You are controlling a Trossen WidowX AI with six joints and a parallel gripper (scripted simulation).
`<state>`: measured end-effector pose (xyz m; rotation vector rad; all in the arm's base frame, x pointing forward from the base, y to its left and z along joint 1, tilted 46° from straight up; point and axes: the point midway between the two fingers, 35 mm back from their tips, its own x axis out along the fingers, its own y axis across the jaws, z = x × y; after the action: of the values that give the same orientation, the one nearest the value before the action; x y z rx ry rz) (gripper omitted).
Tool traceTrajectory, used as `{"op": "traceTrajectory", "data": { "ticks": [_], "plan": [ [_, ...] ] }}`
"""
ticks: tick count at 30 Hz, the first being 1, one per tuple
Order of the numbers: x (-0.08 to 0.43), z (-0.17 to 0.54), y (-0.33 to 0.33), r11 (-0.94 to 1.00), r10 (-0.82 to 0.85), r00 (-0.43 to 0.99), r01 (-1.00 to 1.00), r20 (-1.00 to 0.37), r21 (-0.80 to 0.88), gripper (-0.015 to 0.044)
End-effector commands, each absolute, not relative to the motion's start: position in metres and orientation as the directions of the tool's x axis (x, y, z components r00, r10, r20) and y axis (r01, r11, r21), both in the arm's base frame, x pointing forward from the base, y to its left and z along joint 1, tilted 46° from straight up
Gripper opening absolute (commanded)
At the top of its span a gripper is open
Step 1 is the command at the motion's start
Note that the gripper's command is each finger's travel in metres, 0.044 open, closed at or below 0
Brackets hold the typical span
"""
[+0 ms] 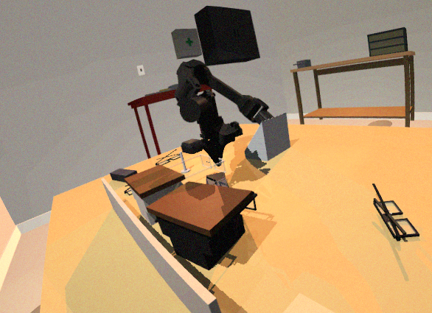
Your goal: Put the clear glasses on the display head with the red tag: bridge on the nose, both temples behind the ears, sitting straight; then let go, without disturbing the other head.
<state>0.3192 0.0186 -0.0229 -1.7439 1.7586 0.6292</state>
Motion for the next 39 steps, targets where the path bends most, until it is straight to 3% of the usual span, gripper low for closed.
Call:
{"op": "traceTrajectory", "data": {
  "ticks": [1, 39],
  "plan": [
    [0.324, -0.024, 0.016, 0.034, -0.73, 0.014, -0.998, -0.683, -0.057, 0.0],
    [0.382, -0.019, 0.015, 0.034, -0.731, 0.016, -0.998, -0.682, -0.061, 0.0]
  ]
}}
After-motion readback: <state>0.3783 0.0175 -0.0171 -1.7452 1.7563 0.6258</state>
